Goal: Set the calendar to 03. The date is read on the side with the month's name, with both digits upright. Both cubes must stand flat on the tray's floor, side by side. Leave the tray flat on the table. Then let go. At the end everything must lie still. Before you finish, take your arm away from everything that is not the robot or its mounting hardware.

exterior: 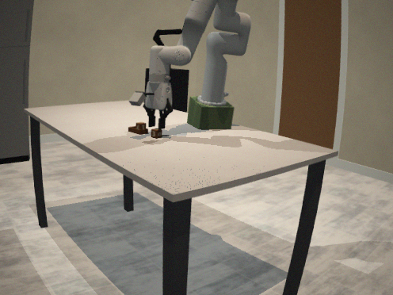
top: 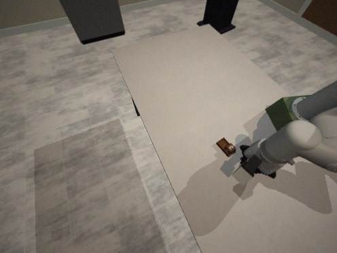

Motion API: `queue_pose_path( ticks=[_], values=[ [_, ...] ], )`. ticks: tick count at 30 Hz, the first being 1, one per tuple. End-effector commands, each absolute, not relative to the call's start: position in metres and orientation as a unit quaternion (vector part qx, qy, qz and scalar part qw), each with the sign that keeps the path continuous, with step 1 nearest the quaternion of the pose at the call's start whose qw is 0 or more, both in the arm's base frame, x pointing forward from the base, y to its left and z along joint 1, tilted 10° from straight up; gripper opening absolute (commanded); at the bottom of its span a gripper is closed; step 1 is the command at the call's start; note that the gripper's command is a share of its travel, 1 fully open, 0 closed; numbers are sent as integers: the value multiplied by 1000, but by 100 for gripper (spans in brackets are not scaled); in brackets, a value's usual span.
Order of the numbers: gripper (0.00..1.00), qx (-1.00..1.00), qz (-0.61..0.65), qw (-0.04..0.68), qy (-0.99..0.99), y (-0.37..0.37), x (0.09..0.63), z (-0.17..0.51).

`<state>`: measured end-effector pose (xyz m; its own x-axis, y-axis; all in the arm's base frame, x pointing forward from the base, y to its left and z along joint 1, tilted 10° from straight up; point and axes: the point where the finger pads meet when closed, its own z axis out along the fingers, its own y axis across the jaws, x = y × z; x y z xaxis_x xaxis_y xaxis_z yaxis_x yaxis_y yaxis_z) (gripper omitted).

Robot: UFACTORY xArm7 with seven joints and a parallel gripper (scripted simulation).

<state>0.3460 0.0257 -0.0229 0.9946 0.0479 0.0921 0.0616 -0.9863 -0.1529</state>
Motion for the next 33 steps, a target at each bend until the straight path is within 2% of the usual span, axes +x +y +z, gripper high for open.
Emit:
queue_pose_path(
  ticks=[1, 33],
  values=[
    [47, -996, -45, 78, -27, 26, 347, -25],
    [47, -996, -45, 78, -27, 30, 349, -47]
  ],
)
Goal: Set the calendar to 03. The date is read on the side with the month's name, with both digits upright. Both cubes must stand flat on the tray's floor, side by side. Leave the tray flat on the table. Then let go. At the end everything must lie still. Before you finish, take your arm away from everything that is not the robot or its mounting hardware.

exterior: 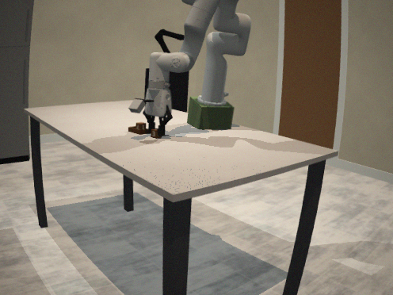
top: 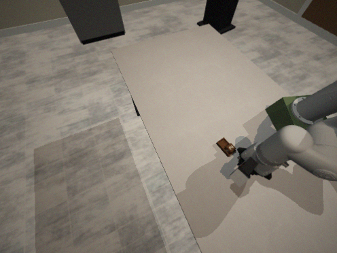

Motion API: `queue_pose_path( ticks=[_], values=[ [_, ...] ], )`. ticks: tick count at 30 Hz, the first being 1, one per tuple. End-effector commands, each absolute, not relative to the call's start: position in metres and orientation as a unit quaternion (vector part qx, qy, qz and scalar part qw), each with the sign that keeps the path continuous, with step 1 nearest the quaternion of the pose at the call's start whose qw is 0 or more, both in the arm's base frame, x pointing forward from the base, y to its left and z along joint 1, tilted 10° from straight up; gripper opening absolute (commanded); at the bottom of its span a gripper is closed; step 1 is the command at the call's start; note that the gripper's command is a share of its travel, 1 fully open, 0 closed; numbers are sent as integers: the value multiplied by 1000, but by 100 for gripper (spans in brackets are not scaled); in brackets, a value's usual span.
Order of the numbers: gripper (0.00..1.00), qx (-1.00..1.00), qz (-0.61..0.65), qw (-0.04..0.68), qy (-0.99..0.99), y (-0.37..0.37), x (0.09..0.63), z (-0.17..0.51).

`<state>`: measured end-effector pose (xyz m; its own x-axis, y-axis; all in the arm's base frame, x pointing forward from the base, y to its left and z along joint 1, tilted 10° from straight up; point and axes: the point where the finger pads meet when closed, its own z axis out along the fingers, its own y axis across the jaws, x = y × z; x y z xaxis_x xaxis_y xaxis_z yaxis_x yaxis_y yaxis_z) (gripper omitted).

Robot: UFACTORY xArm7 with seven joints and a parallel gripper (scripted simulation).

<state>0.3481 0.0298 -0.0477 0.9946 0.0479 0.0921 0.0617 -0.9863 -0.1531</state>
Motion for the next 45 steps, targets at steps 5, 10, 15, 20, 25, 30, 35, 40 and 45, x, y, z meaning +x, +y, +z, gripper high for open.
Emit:
queue_pose_path(
  ticks=[5, 10, 15, 20, 25, 30, 35, 40, 45],
  values=[
    [47, -996, -45, 78, -27, 30, 349, -47],
    [47, -996, -45, 78, -27, 30, 349, -47],
    [47, -996, -45, 78, -27, 30, 349, -47],
    [47, -996, -45, 78, -27, 30, 349, -47],
    [47, -996, -45, 78, -27, 30, 349, -47],
    [27, -996, -45, 78, -27, 30, 349, -47],
    [27, -996, -45, 78, -27, 30, 349, -47],
    [27, -996, -45, 78, -27, 30, 349, -47],
    [27, -996, -45, 78, -27, 30, 349, -47]
  ],
)
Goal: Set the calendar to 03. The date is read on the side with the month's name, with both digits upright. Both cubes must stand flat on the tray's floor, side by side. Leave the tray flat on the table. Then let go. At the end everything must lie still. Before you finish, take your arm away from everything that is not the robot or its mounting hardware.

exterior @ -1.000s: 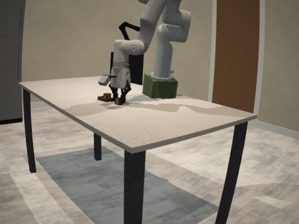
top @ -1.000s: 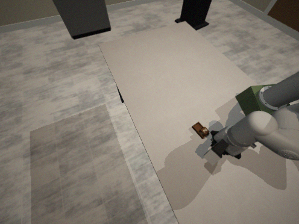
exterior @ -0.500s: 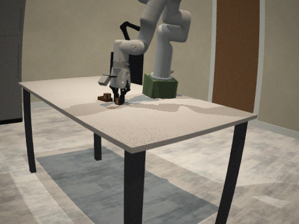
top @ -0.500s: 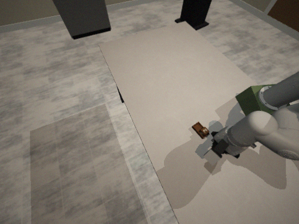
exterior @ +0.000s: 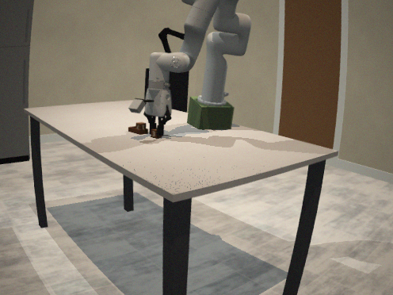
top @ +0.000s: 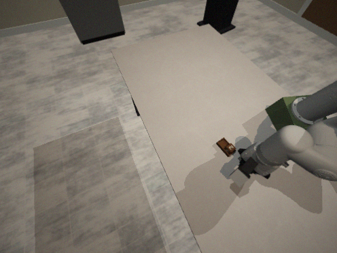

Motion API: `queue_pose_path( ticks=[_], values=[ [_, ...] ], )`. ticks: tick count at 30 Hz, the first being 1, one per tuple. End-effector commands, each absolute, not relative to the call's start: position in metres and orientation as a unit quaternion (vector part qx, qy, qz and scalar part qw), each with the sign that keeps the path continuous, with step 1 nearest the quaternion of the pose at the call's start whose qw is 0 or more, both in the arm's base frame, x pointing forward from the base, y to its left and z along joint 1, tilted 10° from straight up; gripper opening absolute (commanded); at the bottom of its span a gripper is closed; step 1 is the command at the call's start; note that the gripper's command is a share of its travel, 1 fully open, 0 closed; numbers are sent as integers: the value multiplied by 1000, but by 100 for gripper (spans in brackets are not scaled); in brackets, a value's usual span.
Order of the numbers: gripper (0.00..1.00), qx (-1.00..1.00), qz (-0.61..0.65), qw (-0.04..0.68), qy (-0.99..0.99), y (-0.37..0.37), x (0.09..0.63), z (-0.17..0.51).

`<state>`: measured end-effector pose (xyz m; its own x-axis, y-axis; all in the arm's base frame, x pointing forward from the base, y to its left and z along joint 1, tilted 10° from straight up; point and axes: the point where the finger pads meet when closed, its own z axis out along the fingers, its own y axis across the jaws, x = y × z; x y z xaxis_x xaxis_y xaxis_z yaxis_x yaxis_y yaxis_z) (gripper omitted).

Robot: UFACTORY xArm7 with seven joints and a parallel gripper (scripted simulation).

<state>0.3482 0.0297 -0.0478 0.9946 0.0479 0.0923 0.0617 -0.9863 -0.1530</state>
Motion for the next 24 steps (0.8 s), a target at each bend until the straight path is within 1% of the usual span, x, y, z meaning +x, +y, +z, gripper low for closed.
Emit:
queue_pose_path(
  ticks=[1, 24],
  values=[
    [27, -996, -45, 78, -27, 30, 349, -47],
    [27, -996, -45, 78, -27, 29, 349, -43]
  ],
)
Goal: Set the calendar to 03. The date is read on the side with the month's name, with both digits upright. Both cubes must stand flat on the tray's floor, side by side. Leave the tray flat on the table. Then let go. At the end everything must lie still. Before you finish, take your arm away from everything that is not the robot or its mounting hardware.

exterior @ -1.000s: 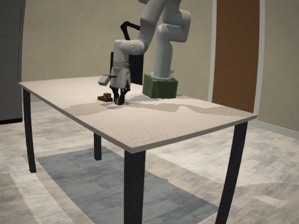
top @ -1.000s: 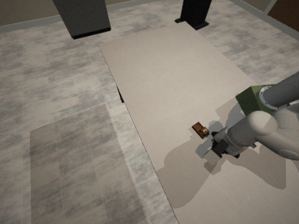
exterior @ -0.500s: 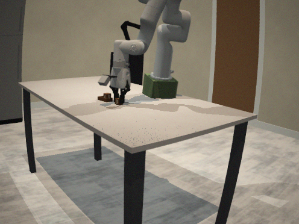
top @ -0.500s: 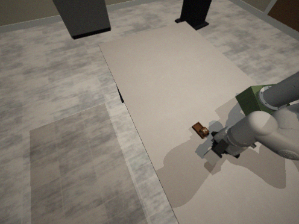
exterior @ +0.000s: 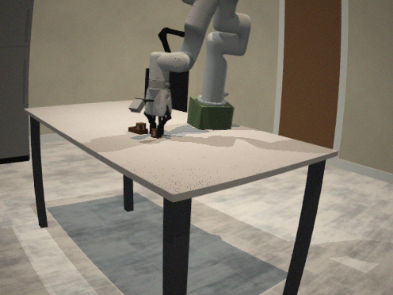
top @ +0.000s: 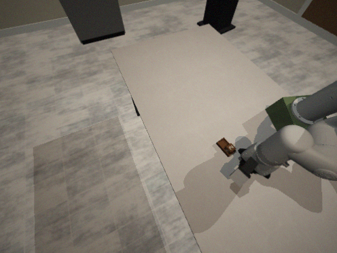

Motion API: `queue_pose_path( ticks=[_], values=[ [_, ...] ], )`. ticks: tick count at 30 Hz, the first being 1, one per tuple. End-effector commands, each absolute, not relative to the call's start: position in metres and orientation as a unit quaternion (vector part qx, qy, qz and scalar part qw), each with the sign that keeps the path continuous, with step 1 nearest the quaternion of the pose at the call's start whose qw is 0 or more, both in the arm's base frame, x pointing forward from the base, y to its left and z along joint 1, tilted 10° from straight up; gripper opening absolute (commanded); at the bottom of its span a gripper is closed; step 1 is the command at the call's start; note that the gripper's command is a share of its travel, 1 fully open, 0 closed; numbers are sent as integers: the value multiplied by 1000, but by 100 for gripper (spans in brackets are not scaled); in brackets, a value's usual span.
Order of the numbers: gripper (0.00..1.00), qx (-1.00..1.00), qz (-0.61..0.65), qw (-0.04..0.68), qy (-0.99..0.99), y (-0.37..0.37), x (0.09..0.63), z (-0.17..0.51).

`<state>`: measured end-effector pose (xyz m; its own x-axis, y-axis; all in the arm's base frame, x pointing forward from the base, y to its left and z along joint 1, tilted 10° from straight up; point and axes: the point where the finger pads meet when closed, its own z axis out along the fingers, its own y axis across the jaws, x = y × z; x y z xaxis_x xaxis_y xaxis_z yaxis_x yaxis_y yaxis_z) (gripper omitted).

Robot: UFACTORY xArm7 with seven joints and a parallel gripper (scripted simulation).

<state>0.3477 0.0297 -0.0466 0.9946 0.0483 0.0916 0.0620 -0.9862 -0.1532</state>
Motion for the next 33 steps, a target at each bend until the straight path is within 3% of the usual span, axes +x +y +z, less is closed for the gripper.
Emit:
queue_pose_path(
  ticks=[1, 33],
  values=[
    [27, -996, -45, 78, -27, 29, 349, -41],
    [27, -996, -45, 78, -27, 17, 342, 33]
  ],
)
